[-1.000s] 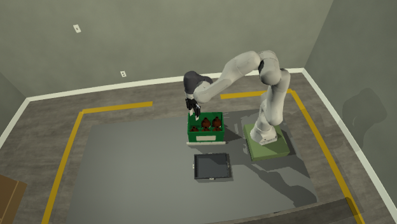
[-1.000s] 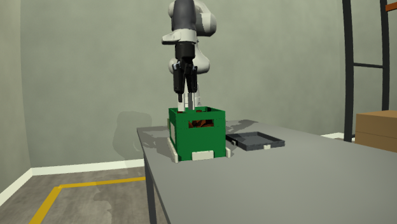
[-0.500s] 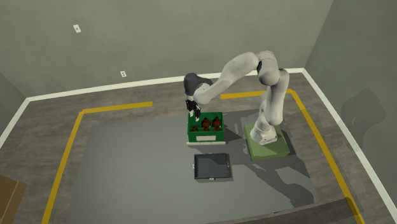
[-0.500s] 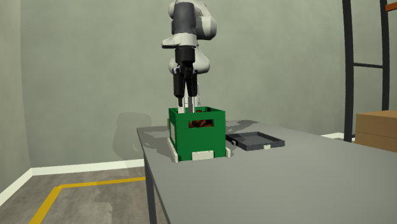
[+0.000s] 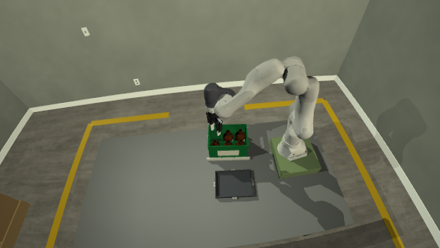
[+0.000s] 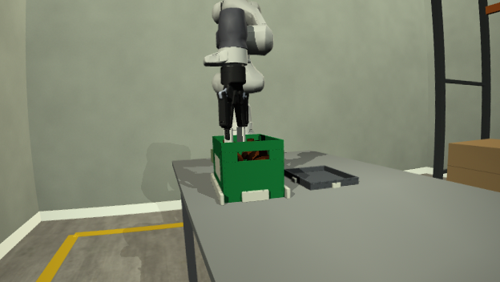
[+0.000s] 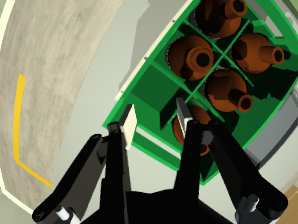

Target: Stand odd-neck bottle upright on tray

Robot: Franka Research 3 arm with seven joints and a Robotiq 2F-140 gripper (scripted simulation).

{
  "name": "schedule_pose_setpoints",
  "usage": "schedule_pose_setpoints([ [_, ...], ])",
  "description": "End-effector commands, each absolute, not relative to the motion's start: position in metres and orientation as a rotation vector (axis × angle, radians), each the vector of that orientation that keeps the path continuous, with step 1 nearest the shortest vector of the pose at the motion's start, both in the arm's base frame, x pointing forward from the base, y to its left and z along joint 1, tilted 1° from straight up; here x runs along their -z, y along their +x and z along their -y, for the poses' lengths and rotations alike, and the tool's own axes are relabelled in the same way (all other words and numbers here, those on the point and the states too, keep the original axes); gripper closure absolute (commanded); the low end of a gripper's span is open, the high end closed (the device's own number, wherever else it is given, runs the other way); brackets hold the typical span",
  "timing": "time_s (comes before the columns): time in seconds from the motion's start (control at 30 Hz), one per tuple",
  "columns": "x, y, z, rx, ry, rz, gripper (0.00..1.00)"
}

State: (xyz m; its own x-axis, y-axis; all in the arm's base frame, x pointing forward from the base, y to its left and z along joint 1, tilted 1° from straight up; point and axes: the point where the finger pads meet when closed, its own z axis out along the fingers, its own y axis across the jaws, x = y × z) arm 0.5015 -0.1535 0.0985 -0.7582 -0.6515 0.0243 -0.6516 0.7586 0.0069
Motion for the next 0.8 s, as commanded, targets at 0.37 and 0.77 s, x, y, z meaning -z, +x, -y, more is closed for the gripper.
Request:
schedule_pose_setpoints([
  [0.37, -0.0906, 0.5026, 0.1547, -0.006, 1.09, 2.925, 0.56],
  [0.77, -0.0904, 0.5026, 0.1547, -0.006, 1.09, 2.925, 0.56],
])
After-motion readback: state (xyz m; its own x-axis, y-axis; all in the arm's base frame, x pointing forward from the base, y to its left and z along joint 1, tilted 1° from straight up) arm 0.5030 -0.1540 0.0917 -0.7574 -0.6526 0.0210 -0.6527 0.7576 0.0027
